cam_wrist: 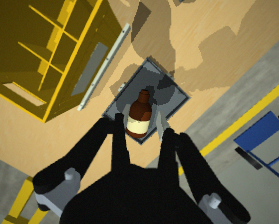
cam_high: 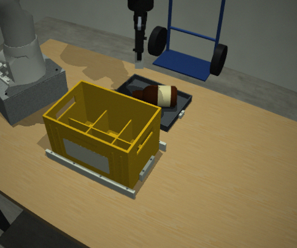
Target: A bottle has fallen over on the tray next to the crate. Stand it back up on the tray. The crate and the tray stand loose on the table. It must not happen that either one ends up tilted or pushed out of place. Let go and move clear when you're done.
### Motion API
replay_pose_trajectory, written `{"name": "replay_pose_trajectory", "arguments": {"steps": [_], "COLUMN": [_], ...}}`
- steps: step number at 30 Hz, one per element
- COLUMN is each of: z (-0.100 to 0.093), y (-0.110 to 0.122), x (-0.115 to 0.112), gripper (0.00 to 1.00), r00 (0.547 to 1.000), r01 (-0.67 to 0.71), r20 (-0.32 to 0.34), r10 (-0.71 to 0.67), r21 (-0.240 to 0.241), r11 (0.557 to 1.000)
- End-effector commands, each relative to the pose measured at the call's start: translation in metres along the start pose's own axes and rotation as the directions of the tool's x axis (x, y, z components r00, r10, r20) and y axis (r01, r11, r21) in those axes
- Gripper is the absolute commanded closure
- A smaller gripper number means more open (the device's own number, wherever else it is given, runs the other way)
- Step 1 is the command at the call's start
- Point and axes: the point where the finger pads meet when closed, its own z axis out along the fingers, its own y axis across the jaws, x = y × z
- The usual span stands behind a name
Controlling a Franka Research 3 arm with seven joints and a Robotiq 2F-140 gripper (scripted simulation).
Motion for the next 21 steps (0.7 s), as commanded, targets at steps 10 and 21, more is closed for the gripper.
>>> {"name": "replay_pose_trajectory", "arguments": {"steps": [10,21], "z": [0.037,0.068], "y": [0.0,0.0], "x": [-0.001,-0.001], "gripper": [0.62,0.62], "r00": [1.0,1.0], "r01": [-0.005,-0.005], "r20": [0.004,0.004], "r10": [0.005,0.005], "r21": [0.001,0.001], "r11": [1.0,1.0]}}
